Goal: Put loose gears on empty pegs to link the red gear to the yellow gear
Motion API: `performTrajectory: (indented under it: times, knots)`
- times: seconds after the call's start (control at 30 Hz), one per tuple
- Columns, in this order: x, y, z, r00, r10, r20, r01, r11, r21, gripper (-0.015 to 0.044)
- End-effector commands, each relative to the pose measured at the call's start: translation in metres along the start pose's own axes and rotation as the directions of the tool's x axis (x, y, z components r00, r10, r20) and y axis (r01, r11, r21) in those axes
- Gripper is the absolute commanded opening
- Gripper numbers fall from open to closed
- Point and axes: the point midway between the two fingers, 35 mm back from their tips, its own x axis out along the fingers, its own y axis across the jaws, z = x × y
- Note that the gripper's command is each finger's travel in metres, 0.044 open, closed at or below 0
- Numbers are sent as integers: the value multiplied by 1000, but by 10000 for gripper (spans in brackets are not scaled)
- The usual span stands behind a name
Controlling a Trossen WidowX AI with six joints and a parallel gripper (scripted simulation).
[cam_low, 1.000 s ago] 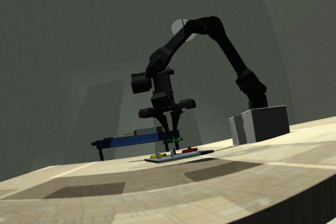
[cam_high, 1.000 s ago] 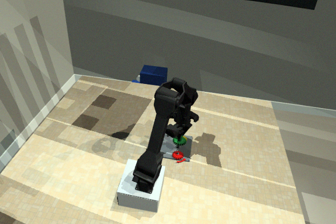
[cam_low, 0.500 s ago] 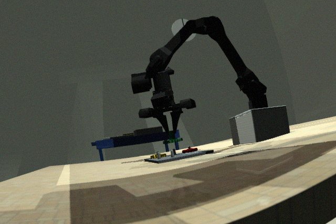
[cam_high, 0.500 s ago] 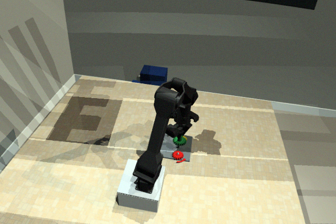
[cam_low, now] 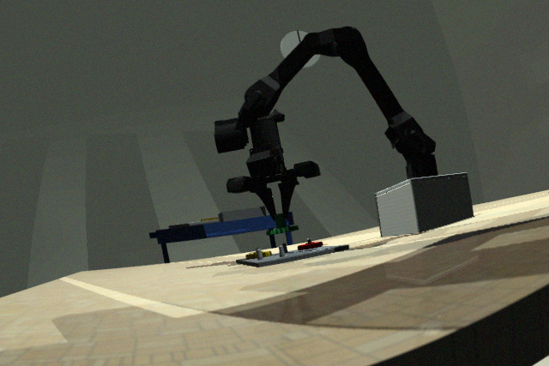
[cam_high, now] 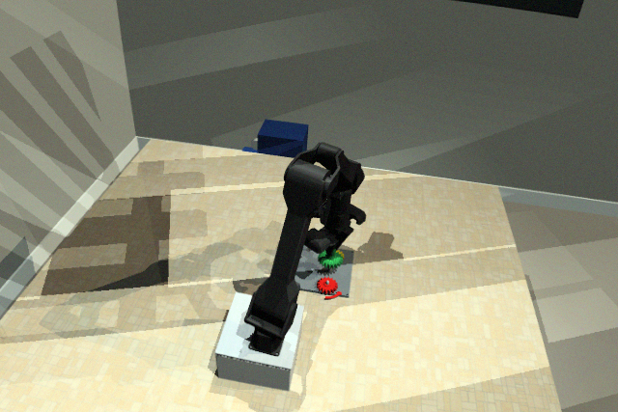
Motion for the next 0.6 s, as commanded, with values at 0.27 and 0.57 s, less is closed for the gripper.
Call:
performTrajectory:
  times: [0.27, 0.57]
  knots:
    - [7, -1, 0, 1000, -12, 0, 12, 995, -95, 0]
    - [20, -2, -1, 1000, -12, 0, 12, 991, -130, 0]
